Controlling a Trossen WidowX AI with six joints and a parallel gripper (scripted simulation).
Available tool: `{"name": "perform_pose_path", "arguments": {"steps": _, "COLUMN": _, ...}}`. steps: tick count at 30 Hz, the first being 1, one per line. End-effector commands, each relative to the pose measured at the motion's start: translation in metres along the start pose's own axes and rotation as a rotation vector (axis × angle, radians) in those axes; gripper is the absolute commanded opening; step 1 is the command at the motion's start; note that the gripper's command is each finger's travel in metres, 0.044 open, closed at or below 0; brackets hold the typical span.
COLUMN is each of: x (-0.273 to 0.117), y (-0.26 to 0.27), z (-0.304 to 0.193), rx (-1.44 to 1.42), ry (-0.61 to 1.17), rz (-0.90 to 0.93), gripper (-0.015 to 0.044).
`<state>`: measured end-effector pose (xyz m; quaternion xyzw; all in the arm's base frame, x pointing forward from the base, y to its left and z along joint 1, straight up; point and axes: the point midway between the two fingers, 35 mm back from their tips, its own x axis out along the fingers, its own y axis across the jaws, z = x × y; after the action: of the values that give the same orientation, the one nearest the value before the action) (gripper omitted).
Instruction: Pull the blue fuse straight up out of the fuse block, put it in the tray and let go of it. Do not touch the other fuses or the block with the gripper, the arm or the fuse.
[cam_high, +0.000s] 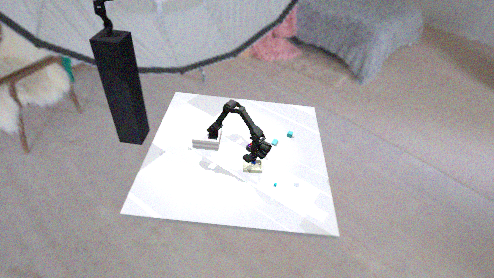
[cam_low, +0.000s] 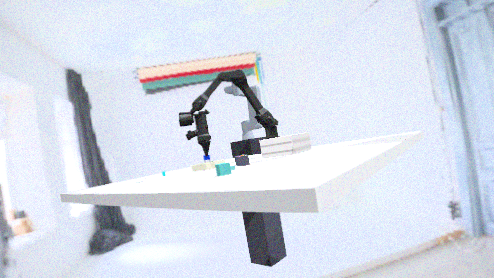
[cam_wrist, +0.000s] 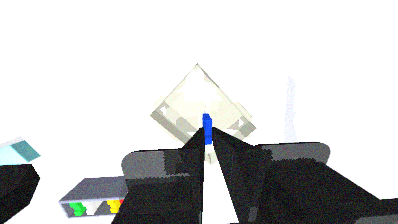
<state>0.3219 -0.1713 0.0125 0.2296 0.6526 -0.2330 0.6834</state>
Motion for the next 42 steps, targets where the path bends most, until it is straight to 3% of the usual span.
{"name": "perform_pose_path", "arguments": {"steps": 1, "x": 0.005, "y": -0.001, "z": -0.002, "rx": -0.004, "ry": 0.008, "rz": -0.004, "gripper": 0.0}}
{"name": "perform_pose_path", "arguments": {"steps": 3, "x": 0.005, "y": -0.001, "z": -0.002, "rx": -0.004, "ry": 0.008, "rz": -0.004, "gripper": 0.0}}
{"name": "perform_pose_path", "arguments": {"steps": 16, "x": -0.001, "y": 0.0, "z": -0.001, "rx": 0.0, "ry": 0.003, "rz": -0.001, "gripper": 0.033}}
{"name": "perform_pose_path", "arguments": {"steps": 20, "x": -0.035, "y": -0.001, "z": -0.001, "rx": -0.004, "ry": 0.008, "rz": -0.004, "gripper": 0.033}}
{"name": "perform_pose_path", "arguments": {"steps": 42, "x": -0.035, "y": 0.0, "z": -0.001, "rx": 0.0, "ry": 0.005, "rz": -0.001, "gripper": 0.033}}
